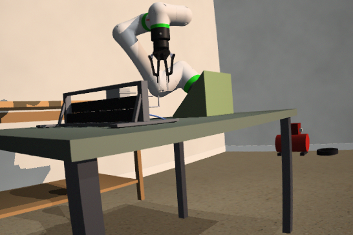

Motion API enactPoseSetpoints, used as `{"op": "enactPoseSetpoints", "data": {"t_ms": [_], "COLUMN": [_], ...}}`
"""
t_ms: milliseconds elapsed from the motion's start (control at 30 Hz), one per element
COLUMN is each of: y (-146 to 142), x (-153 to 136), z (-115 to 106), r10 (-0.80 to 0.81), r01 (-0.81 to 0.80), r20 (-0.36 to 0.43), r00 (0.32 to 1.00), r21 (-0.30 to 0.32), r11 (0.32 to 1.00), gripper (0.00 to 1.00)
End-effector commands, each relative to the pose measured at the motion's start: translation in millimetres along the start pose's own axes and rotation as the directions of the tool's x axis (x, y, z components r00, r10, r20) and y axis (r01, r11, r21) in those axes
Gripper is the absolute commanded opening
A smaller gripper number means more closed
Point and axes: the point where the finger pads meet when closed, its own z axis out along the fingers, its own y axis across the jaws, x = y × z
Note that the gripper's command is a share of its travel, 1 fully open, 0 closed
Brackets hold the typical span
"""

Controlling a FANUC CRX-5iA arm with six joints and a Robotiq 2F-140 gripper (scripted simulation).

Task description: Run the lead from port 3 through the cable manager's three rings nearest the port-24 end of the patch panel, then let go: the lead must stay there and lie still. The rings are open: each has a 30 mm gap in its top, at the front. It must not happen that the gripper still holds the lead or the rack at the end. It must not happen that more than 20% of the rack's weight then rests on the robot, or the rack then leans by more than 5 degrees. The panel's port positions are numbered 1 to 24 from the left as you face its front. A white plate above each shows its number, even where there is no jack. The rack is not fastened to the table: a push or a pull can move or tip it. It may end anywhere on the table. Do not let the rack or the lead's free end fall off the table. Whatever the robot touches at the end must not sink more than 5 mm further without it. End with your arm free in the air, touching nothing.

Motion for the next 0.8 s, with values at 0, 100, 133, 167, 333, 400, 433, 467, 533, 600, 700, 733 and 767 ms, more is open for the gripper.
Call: {"op": "enactPoseSetpoints", "data": {"t_ms": [0, 100, 133, 167, 333, 400, 433, 467, 533, 600, 700, 733, 767], "y": [0, 0, 0, 0, 0, 0, 0, 0, 0, 0, 0, 0, 0], "x": [0, 0, 0, 0, 0, 0, 0, 0, 0, 0, 0, 0, 0], "z": [6, 15, 19, 22, 42, 42, 46, 51, 59, 68, 80, 84, 88], "r10": [0.0, 0.0, 0.0, 0.0, 0.0, 0.0, 0.0, 0.0, 0.0, 0.0, 0.0, 0.0, 0.0], "r01": [0.0, 0.0, 0.0, 0.0, 0.0, 0.0, 0.0, 0.0, 0.0, 0.0, 0.0, 0.0, 0.0], "r20": [-0.001, -0.001, -0.001, -0.001, -0.001, -0.001, -0.001, -0.001, -0.001, -0.001, -0.001, -0.001, -0.001], "r00": [1.0, 1.0, 1.0, 1.0, 1.0, 1.0, 1.0, 1.0, 1.0, 1.0, 1.0, 1.0, 1.0], "r21": [0.0, 0.0, 0.0, 0.0, 0.0, 0.0, 0.0, 0.0, 0.0, 0.0, 0.0, 0.0, 0.0], "r11": [1.0, 1.0, 1.0, 1.0, 1.0, 1.0, 1.0, 1.0, 1.0, 1.0, 1.0, 1.0, 1.0], "gripper": [0.2, 0.2, 0.2, 0.2, 0.2, 0.2, 0.2, 0.2, 0.2, 0.2, 0.2, 0.2, 0.2]}}
